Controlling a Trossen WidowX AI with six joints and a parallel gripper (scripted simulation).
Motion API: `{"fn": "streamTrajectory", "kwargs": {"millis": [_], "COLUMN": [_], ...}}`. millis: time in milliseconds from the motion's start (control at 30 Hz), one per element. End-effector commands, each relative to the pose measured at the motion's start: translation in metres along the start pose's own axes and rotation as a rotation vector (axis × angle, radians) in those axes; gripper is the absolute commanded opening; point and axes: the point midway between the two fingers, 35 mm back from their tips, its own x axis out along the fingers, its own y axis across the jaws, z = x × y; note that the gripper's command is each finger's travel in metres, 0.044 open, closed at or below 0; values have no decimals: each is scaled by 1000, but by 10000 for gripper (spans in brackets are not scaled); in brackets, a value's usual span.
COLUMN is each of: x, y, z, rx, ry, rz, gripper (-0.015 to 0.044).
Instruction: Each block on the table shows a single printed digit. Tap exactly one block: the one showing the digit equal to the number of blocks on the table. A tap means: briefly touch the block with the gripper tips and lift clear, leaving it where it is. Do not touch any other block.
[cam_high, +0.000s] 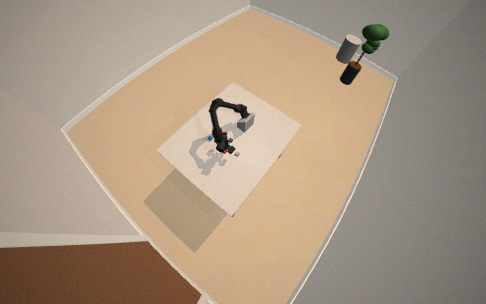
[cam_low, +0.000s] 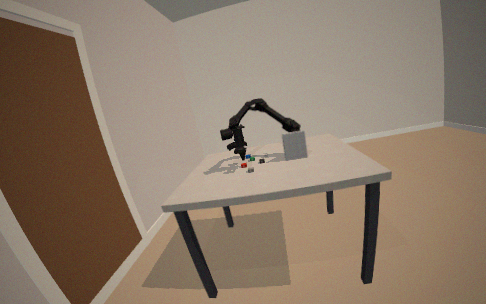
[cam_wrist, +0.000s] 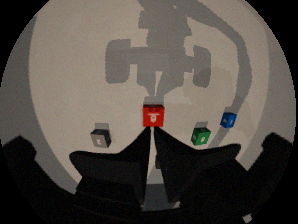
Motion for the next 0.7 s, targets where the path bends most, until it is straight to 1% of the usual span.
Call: {"fn": "streamTrajectory", "kwargs": {"millis": [0, 667], "x": [1, 30], "y": [0, -1], "z": [0, 0], "rx": [-3, -3], "ry": [-3, -3], "rz": [-4, -5], "gripper": [20, 20]}}
